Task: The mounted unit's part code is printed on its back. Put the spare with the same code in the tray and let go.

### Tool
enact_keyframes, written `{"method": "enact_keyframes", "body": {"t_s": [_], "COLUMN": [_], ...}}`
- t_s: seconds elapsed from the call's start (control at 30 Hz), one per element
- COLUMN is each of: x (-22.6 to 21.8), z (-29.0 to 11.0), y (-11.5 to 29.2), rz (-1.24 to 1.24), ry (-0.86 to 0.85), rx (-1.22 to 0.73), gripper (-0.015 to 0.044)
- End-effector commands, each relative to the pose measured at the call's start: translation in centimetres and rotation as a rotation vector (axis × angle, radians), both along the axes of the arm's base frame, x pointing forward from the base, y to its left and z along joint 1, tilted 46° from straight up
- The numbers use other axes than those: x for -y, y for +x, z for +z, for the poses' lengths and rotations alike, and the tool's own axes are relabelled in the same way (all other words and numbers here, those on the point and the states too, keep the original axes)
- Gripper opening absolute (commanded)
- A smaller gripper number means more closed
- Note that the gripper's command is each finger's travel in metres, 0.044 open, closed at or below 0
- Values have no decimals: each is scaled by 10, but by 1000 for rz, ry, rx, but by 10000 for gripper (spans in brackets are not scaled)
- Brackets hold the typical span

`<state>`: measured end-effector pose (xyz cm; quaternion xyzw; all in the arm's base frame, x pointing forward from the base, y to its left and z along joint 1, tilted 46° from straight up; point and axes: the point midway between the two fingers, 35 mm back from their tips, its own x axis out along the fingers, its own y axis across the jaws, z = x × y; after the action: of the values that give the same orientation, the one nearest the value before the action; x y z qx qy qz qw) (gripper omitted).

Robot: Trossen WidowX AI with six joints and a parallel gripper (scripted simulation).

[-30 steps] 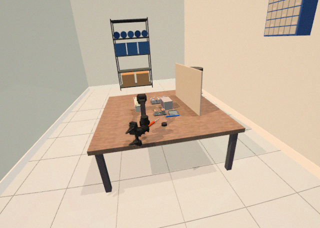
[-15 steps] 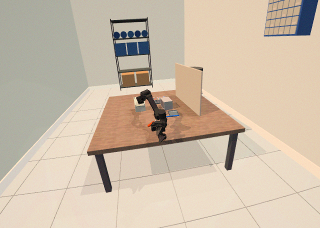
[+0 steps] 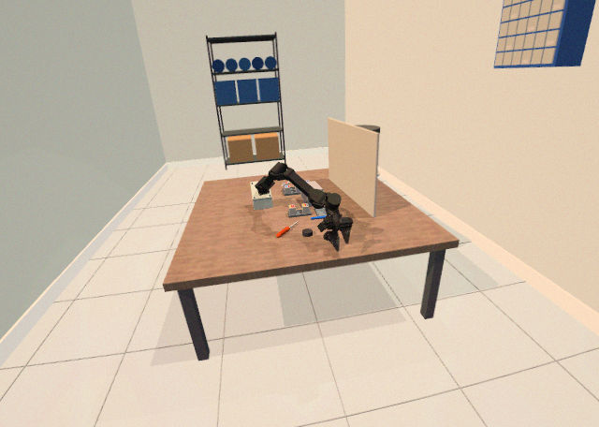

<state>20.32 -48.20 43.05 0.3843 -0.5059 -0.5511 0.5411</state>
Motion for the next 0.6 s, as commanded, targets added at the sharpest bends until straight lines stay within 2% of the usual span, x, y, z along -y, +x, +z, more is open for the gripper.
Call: {"method": "enact_keyframes", "body": {"t_s": [0.0, 0.33, 0.57], "x": [-10, -57, -106], "z": [-26, -87, -136], "y": [35, 108, 156], "rz": [65, 242, 401], "ry": [107, 339, 465], "rx": [-153, -568, -877], "gripper": [440, 440, 440]}}
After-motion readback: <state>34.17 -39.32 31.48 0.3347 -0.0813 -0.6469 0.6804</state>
